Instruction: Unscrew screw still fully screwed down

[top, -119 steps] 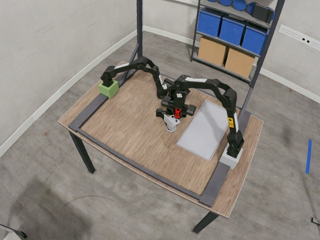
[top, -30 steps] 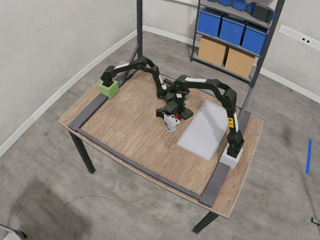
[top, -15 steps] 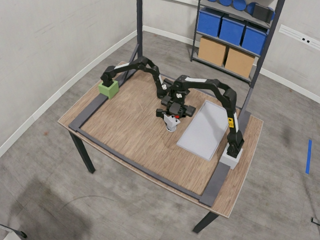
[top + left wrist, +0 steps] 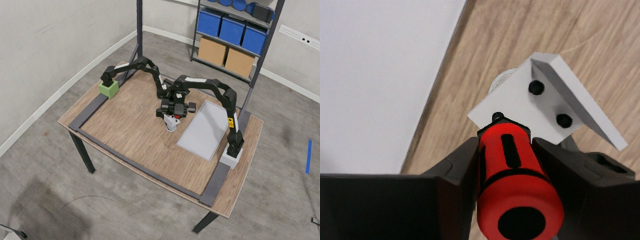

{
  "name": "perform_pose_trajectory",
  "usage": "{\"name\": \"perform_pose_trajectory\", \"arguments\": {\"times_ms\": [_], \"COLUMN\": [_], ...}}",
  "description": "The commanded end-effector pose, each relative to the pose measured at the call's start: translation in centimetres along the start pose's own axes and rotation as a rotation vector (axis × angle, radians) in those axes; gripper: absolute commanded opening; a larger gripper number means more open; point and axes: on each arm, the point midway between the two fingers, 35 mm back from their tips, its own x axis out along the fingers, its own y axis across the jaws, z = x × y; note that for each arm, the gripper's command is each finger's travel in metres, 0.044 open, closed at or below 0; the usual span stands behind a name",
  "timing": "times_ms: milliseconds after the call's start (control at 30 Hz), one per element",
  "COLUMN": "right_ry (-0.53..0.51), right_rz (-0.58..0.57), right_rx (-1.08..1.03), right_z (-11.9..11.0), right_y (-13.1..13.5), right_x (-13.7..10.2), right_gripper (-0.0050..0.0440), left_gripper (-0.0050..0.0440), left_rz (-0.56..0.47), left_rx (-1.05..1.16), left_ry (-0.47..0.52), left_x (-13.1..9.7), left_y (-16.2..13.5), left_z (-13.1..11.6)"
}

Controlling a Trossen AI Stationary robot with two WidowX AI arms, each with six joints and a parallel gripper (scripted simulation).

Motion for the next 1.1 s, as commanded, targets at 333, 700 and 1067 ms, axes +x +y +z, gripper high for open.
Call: {"name": "perform_pose_trajectory", "arguments": {"times_ms": [333,700,1067], "right_ry": [-0.012,-0.012,-0.012], "right_rz": [0.000,0.000,0.000], "right_rx": [0.035,0.035,0.035], "right_z": [1.46,1.46,1.46], "right_y": [0.51,0.51,0.51], "right_x": [0.16,0.16,0.16], "right_gripper": [0.0245,0.0245,0.0245], "left_gripper": [0.0130,0.0130,0.0250], "left_rz": [-0.026,-0.026,-0.026], "left_rx": [-0.078,-0.078,-0.078], "left_ry": [0.018,0.018,0.018], "left_x": [-0.91,-0.91,-0.91], "left_y": [-0.29,-0.29,-0.29], "left_z": [-0.30,-0.31,-0.31]}}
